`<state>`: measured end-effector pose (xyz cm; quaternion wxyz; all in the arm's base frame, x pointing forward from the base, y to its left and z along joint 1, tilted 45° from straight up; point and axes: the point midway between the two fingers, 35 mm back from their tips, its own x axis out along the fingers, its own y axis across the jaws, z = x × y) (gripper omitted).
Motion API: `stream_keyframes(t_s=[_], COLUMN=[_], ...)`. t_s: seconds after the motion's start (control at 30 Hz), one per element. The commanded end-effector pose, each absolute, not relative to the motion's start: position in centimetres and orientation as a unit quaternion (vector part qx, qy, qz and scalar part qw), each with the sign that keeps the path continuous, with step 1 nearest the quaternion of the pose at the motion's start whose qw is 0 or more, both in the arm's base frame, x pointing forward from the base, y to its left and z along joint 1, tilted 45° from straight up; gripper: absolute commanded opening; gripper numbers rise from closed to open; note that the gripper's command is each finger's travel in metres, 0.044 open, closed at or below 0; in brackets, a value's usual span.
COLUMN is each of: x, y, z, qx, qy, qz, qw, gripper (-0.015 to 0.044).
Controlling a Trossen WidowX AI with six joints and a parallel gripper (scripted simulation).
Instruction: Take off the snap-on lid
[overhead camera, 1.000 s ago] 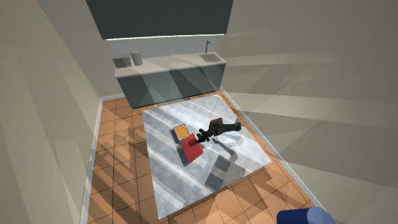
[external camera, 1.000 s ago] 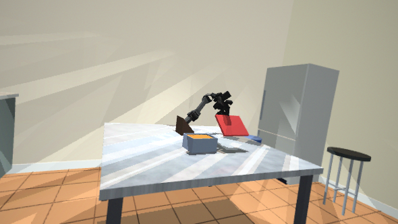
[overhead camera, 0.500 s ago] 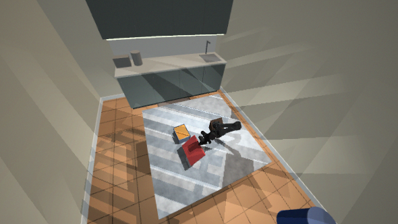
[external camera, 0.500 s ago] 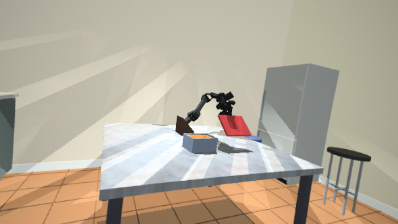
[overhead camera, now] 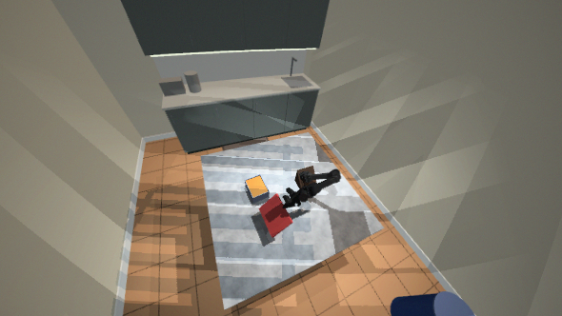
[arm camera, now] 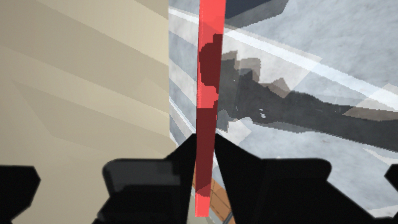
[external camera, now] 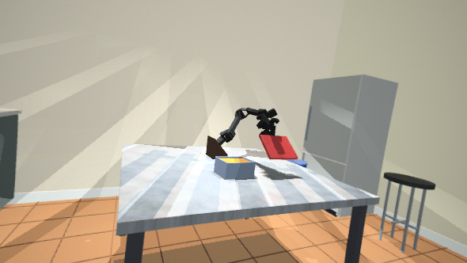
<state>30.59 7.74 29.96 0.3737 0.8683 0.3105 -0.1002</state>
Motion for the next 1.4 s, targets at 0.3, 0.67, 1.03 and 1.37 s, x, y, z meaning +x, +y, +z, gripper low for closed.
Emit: stream_keyframes(t_s=[0.3,0.67,1.03,1.37], x=[30.3,30.3,30.3,30.3], y=[8.8,9.4,10.1,10.7], z=[31.9,30.9,30.1,29.6], qx=[0.871,0.872,0.872,0.872], qy=[0.302,0.302,0.302,0.302], qz=[-0.095,-0.095,-0.095,-0.094], qw=[0.375,0.374,0.374,0.374], gripper=[0.0000,0.0000,0.0000,0.0000])
